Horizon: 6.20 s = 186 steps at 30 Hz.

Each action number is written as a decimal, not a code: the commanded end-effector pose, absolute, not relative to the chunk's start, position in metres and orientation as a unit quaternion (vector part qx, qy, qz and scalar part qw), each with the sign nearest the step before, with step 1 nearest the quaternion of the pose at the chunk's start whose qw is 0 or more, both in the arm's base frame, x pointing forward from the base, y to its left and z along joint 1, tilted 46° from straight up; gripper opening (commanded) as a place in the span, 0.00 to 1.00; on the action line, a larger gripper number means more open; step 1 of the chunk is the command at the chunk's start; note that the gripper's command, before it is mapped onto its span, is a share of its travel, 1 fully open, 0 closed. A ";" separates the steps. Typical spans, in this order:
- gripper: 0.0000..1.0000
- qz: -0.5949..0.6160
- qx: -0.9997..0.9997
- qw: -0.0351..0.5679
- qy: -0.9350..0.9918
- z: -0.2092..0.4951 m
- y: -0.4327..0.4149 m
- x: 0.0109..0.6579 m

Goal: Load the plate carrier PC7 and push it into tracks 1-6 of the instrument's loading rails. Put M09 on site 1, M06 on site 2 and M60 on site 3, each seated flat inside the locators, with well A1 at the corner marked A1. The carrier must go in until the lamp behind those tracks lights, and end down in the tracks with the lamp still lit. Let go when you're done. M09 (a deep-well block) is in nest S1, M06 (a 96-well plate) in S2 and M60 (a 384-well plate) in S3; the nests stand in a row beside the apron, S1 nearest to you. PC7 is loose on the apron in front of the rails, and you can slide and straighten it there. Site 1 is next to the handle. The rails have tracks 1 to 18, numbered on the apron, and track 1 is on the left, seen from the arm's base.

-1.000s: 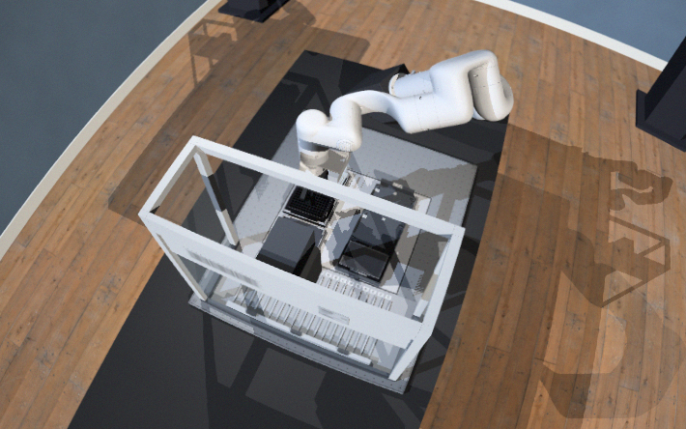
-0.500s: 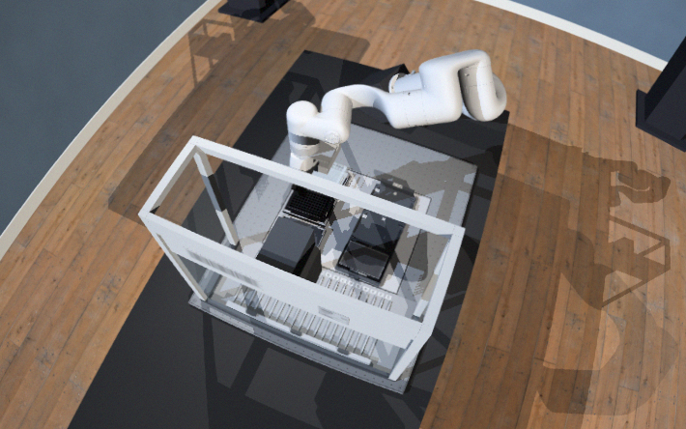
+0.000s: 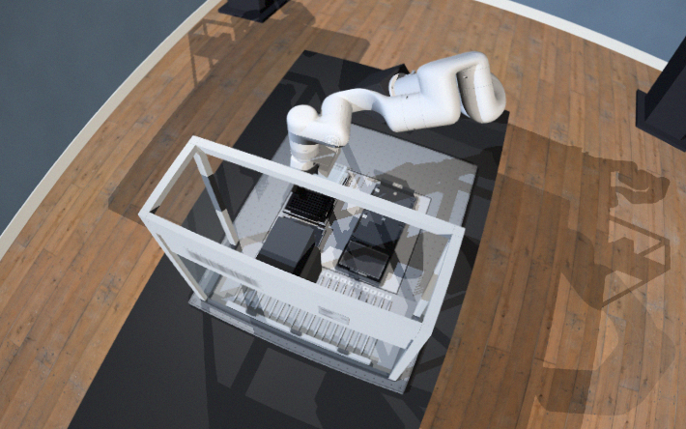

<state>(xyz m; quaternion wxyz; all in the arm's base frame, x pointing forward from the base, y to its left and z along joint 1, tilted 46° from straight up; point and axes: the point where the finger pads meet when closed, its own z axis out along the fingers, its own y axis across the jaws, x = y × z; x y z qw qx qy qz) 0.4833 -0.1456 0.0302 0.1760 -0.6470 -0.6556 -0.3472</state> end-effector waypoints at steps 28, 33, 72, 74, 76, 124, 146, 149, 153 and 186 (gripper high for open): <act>1.00 -0.347 -0.649 0.173 -0.655 0.000 -0.119 0.494; 1.00 -0.347 -0.649 0.173 -0.655 -0.005 -0.114 0.495; 1.00 -0.347 -0.649 0.173 -0.655 -0.027 -0.092 0.502; 1.00 -0.347 -0.649 0.173 -0.655 -0.028 -0.091 0.503; 1.00 -0.347 -0.649 0.173 -0.655 -0.029 -0.090 0.503; 0.00 -0.347 -0.649 0.173 -0.655 -0.037 -0.083 0.505; 0.00 -0.347 -0.649 0.173 -0.655 -0.037 -0.083 0.505; 0.00 -0.347 -0.649 0.173 -0.655 -0.037 -0.083 0.505; 0.00 -0.347 -0.649 0.173 -0.655 -0.037 -0.083 0.505; 0.00 -0.347 -0.649 0.173 -0.655 -0.028 -0.091 0.503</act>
